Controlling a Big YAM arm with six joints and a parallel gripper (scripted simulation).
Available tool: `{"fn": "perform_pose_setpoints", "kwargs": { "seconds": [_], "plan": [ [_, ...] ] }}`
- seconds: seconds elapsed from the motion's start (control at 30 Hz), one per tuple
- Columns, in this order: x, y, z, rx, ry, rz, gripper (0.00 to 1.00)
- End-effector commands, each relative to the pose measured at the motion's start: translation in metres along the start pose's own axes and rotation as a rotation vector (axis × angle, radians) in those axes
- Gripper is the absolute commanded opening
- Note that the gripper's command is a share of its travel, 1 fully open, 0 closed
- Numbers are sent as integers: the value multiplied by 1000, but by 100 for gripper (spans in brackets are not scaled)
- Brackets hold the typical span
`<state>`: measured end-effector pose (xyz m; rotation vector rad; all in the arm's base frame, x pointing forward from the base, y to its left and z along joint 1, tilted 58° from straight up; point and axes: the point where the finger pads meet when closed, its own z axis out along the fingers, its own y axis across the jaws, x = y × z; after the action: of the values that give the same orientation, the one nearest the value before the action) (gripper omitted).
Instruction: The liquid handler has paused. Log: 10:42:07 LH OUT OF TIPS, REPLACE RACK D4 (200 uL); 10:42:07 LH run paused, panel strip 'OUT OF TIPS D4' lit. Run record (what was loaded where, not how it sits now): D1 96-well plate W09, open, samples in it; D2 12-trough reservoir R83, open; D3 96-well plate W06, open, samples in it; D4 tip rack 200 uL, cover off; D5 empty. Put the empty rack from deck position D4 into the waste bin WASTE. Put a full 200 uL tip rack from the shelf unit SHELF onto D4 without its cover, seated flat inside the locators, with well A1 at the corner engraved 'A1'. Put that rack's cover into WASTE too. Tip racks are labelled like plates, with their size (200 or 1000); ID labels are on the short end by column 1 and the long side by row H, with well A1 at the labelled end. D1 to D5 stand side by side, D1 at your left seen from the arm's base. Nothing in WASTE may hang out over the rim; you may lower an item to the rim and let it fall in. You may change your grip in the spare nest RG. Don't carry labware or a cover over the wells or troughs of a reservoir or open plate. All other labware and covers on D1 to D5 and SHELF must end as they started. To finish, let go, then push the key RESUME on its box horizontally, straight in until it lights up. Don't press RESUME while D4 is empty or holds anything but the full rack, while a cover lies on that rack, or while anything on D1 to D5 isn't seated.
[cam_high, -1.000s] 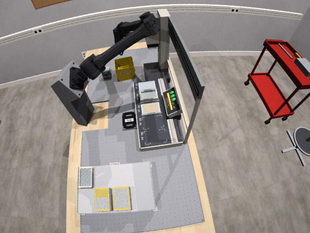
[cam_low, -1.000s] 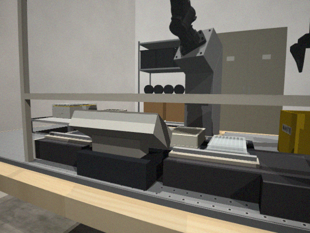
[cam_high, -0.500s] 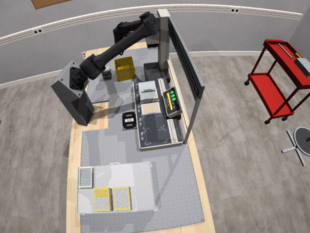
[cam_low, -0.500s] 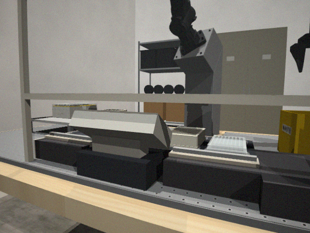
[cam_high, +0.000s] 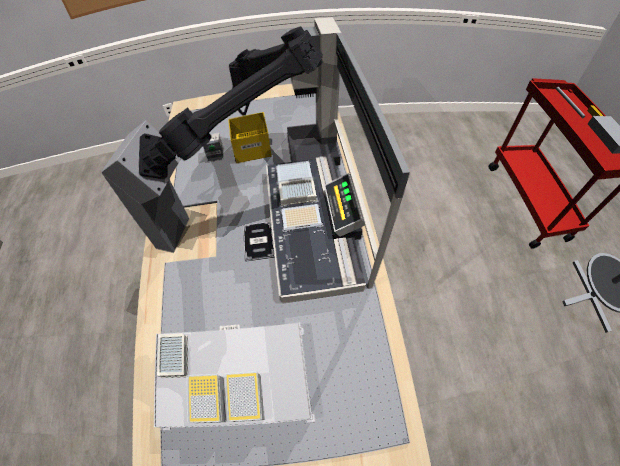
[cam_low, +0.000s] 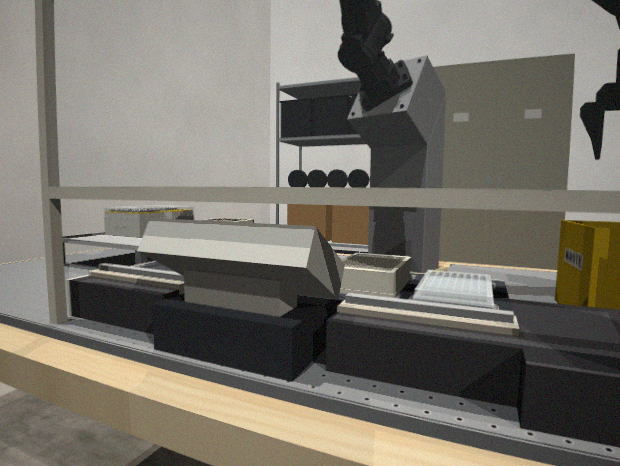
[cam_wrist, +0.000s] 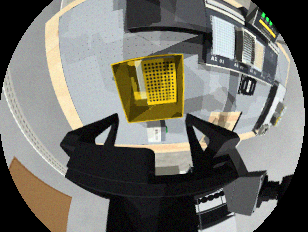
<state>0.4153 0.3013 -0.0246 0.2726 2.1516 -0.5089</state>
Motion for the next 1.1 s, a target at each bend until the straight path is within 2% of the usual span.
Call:
{"fn": "perform_pose_setpoints", "kwargs": {
  "seconds": [0.0, 0.03, 0.07, 0.1, 0.53, 0.6, 0.63, 0.7, 0.8, 0.97, 1.07],
  "plan": [
    [1, 11, -14, -34, -11, 35, 100],
    [1, 11, -14, -34, -11, 35, 100],
    [-10, -6, -1, -7, -4, 89, 100],
    [-11, -12, 1, -5, -3, 110, 100],
    [-11, -77, 1, -6, -3, 101, 100],
    [-11, -77, 1, -6, -3, 101, 100],
    [-9, -77, -5, -18, -7, 93, 100],
    [-12, -91, 0, -6, -3, 100, 100],
    [-12, -94, 1, -5, -4, 100, 100],
    [-12, -119, 1, -6, -4, 222, 100],
    [-12, -134, 0, -6, -4, 207, 100]
  ]
}}
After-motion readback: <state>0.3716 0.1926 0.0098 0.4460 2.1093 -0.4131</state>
